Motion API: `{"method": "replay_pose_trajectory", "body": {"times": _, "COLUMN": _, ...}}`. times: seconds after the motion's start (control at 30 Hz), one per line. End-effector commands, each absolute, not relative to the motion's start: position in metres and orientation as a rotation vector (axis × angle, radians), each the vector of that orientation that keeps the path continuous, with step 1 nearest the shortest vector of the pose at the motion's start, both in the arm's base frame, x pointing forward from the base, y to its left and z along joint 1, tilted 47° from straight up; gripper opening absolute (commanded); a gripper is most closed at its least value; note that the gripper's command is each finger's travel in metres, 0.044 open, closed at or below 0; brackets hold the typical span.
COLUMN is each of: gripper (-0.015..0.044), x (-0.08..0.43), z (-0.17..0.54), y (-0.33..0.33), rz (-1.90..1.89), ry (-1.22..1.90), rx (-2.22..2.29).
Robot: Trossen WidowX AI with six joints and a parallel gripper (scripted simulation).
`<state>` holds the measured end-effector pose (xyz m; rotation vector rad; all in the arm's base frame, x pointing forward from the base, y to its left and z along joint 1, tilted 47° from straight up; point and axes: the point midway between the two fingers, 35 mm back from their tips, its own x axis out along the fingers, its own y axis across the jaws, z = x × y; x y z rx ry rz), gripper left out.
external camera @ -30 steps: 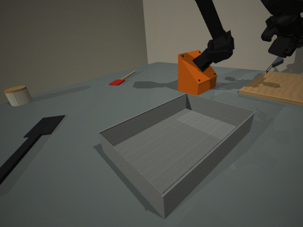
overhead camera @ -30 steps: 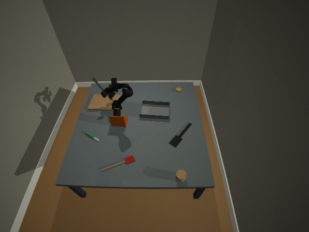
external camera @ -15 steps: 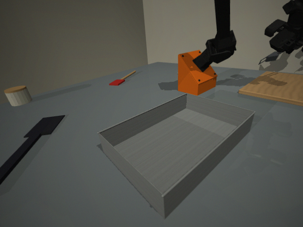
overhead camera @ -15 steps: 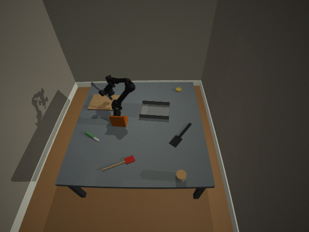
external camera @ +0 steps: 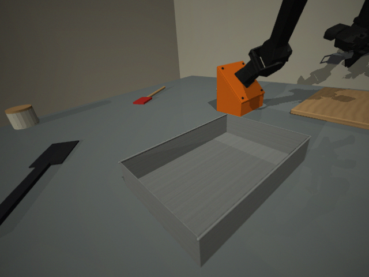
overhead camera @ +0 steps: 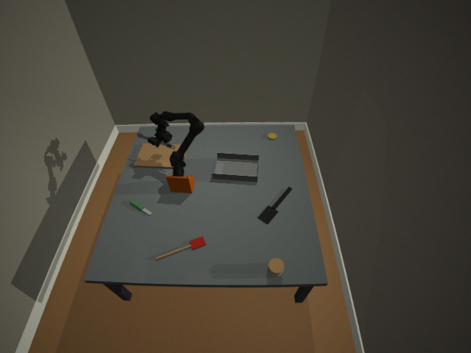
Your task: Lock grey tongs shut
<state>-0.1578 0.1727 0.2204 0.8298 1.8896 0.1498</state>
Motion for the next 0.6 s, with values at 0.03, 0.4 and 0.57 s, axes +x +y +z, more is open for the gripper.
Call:
{"method": "replay_pose_trajectory", "body": {"times": 0.03, "gripper": -0.0150, "x": -0.160, "z": 0.230, "y": 0.171, "rz": 0.185, "ry": 1.784, "rx": 0.861}}
{"method": "replay_pose_trajectory", "body": {"times": 0.4, "gripper": -0.0150, "x": -0.171, "z": 0.254, "y": 0.168, "rz": 0.359, "ry": 1.553, "rx": 0.935}}
{"method": "replay_pose_trajectory", "body": {"times": 0.57, "gripper": -0.0150, "x": -0.175, "z": 0.261, "y": 0.167, "rz": 0.415, "ry": 1.510, "rx": 0.954}}
